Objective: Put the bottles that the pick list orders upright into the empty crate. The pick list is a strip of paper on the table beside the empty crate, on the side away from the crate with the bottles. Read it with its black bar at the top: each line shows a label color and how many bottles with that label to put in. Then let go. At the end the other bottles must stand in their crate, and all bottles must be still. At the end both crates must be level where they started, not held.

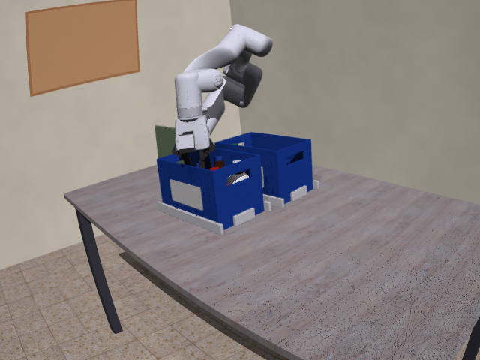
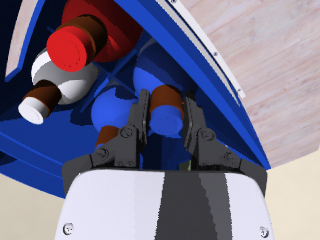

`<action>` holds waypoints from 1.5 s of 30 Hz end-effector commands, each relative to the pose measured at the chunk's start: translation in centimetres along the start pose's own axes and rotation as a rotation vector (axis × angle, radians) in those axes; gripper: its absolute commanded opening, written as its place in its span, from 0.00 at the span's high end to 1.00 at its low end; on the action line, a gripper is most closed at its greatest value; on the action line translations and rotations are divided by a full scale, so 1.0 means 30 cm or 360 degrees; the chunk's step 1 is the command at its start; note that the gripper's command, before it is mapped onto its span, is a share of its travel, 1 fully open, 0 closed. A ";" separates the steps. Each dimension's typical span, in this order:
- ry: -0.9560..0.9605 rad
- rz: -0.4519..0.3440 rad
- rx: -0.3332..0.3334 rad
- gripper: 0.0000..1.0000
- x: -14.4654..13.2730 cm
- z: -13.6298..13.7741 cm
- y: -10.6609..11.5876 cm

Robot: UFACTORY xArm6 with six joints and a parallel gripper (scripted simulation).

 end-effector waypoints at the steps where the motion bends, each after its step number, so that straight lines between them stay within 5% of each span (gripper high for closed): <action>1: 0.0002 0.0009 -0.0002 1.00 0.006 -0.001 0.008; 27: 0.0002 0.0009 -0.0002 1.00 0.005 -0.001 0.008; 45: 0.0002 0.0009 -0.0002 1.00 0.005 -0.001 0.097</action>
Point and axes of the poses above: the point where the finger pads meet when closed, its own y axis back along the fingers, its own z axis across the jaws, x = y × z, the point moved 3 cm from there along y, back along the fingers, and after that the axes turned 3 degrees about y, right-handed, at the moved point
